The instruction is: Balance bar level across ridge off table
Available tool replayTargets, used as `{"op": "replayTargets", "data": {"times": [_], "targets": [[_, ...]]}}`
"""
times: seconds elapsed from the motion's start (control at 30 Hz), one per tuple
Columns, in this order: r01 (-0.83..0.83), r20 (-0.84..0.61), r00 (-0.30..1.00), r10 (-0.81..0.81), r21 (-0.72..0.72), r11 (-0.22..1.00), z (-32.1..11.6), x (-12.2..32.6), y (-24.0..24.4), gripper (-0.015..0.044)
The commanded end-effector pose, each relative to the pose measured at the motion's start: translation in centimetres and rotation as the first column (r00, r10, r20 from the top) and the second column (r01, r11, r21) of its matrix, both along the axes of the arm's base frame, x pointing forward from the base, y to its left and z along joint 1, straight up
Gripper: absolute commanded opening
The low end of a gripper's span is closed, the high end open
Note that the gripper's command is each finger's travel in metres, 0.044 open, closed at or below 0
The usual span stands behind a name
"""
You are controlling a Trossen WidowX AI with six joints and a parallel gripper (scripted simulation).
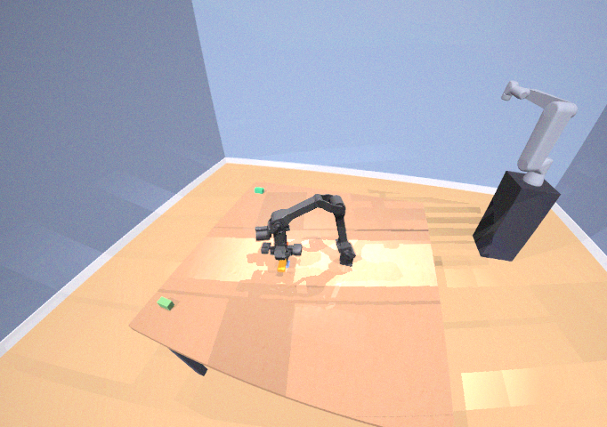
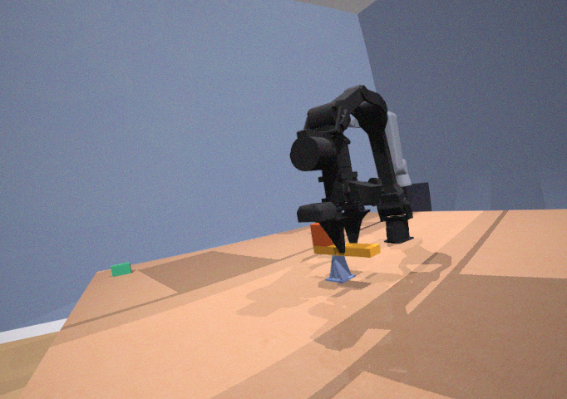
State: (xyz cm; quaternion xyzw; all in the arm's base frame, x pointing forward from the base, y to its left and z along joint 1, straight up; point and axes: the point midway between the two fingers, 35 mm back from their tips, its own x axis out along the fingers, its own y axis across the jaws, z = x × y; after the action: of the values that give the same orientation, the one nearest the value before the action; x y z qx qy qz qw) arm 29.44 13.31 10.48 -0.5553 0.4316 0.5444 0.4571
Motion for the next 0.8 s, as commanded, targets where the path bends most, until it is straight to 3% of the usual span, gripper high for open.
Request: {"op": "replayTargets", "data": {"times": [0.0, 0.5, 0.7, 0.77], "targets": [[0.000, -0.001, 1.000, 0.000, 0.000, 1.000, -0.02, 0.00, 0.00, 0.0000], [0.000, -0.001, 1.000, 0.000, 0.000, 1.000, -0.02, 0.00, 0.00, 0.0000], [0.000, -0.001, 1.000, 0.000, 0.000, 1.000, -0.02, 0.00, 0.00, 0.0157], [0.000, -0.001, 1.000, 0.000, 0.000, 1.000, -0.02, 0.00, 0.00, 0.0167]]}}
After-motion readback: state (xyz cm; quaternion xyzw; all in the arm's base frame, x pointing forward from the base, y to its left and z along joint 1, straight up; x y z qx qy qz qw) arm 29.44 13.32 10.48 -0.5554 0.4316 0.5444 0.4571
